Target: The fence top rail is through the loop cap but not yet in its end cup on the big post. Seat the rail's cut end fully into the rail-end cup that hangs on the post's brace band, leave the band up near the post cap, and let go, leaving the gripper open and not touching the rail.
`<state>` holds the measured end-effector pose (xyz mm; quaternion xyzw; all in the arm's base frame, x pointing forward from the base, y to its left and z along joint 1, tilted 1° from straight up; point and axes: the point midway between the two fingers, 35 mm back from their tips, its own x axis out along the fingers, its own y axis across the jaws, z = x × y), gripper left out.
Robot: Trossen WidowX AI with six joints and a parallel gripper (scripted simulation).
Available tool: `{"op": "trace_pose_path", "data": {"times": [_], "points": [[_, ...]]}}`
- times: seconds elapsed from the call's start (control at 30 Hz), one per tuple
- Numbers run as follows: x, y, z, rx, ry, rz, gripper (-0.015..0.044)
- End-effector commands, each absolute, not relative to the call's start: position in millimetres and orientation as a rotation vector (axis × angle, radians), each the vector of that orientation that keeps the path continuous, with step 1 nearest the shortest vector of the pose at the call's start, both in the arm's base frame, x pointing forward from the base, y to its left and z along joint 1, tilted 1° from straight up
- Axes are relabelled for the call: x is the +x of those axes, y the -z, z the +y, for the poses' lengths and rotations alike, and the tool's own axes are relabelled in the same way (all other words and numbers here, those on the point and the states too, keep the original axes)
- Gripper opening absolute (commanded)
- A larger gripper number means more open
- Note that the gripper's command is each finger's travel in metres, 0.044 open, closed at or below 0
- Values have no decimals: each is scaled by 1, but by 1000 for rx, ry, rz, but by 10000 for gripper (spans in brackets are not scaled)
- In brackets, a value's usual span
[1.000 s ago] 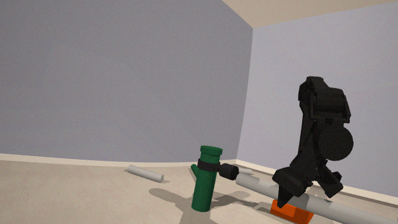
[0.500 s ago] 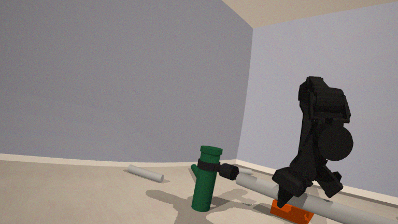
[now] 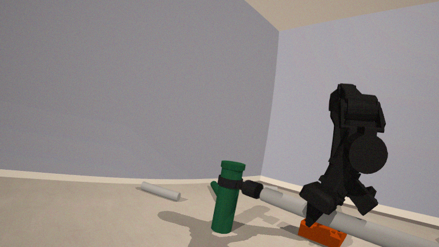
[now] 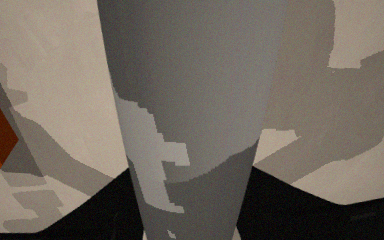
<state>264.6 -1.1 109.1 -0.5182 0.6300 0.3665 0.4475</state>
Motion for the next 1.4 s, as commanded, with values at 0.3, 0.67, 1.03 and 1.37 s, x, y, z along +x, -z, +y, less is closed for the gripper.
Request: {"op": "trace_pose_path", "data": {"times": [0.3, 0.67, 1.03, 1.37], "points": [[265, -112, -14, -1287, -901, 1559, 0], [261, -110, -24, -1285, -907, 1561, 0], [261, -110, -24, -1285, -907, 1561, 0], [261, -110, -24, -1285, -907, 1561, 0]]}}
